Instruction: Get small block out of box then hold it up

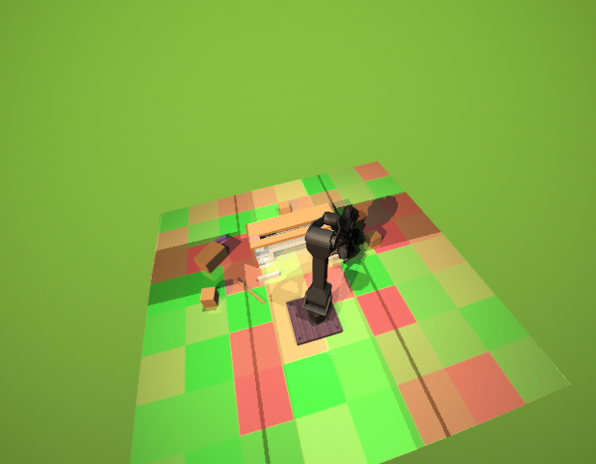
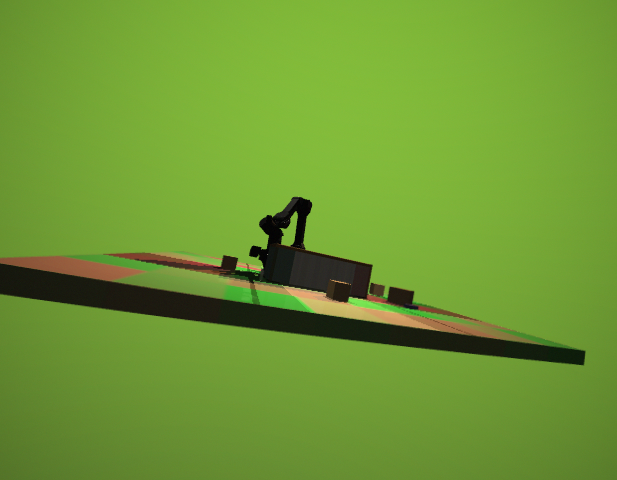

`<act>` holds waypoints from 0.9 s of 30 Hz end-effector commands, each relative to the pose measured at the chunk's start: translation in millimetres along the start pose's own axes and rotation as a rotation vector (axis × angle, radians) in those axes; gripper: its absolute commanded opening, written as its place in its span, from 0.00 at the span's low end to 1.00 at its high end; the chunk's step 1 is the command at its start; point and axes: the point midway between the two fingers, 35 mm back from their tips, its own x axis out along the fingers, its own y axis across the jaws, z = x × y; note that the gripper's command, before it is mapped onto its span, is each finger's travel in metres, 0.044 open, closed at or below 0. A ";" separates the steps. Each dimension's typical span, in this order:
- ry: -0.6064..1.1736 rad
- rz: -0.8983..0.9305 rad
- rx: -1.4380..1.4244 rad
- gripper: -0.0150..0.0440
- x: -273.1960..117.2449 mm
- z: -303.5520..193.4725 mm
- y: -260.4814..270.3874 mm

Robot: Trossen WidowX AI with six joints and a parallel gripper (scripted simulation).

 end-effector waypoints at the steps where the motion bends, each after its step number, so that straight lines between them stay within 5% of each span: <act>1: 0.007 -0.003 -0.028 0.25 -5.3 -4.7 -0.6; 27: 0.022 0.104 0.235 0.25 -111.4 -30.5 -19.8</act>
